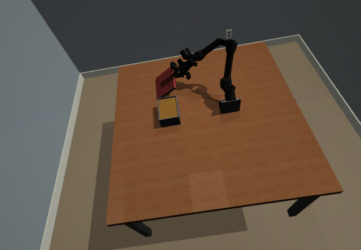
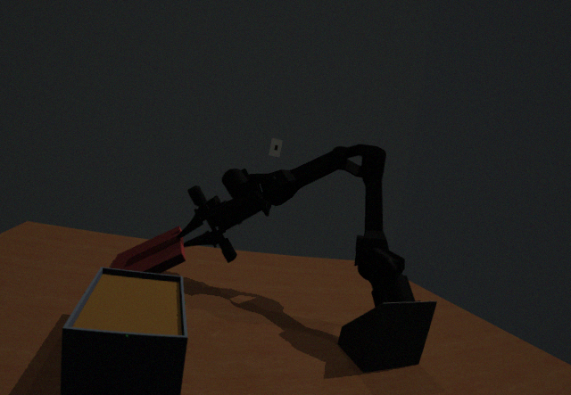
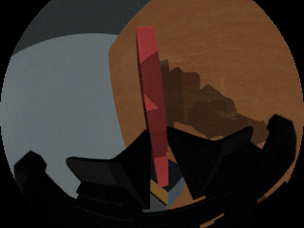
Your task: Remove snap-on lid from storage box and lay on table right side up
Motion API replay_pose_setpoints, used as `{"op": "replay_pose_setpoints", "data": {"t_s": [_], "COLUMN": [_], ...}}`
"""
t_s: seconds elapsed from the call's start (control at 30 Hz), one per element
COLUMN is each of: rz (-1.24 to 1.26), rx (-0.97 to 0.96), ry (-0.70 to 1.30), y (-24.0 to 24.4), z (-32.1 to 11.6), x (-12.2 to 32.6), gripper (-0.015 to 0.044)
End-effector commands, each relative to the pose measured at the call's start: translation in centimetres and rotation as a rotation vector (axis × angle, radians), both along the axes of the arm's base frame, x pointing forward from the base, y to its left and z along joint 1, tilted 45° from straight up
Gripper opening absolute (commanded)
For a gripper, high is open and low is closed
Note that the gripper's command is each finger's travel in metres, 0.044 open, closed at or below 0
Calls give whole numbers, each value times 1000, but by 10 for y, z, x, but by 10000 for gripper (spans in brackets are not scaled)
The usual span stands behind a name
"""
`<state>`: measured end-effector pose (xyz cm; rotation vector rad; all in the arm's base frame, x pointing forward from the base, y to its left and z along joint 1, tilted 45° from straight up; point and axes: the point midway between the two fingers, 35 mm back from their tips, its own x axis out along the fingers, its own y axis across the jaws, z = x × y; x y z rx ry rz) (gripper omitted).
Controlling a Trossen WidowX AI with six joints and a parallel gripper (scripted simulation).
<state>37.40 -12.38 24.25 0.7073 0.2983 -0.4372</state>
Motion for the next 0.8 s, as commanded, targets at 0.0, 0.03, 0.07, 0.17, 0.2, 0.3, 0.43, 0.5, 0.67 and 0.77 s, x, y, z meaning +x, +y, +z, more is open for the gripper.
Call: {"op": "replay_pose_setpoints", "data": {"t_s": [0.0, 0.03, 0.07, 0.17, 0.2, 0.3, 0.43, 0.5, 0.67, 0.77], "rz": [-19, -19, -19, -19, -19, -19, -19, -19, -19, -19], "rx": [3, 3, 3, 3, 3, 3, 3, 2, 2, 2], "ry": [27, 27, 27, 27, 27, 27, 27, 27, 27, 27], "y": [-8, -8, -9, -11, -11, -13, -15, -16, -19, -21], "z": [-13, -13, -14, -15, -16, -18, -20, -21, -24, -25], "x": [0, 0, 0, 0, 0, 1, 1, 1, 2, 2], "gripper": [0, 0, 0, 0, 0, 0, 0, 0, 0, 0]}}
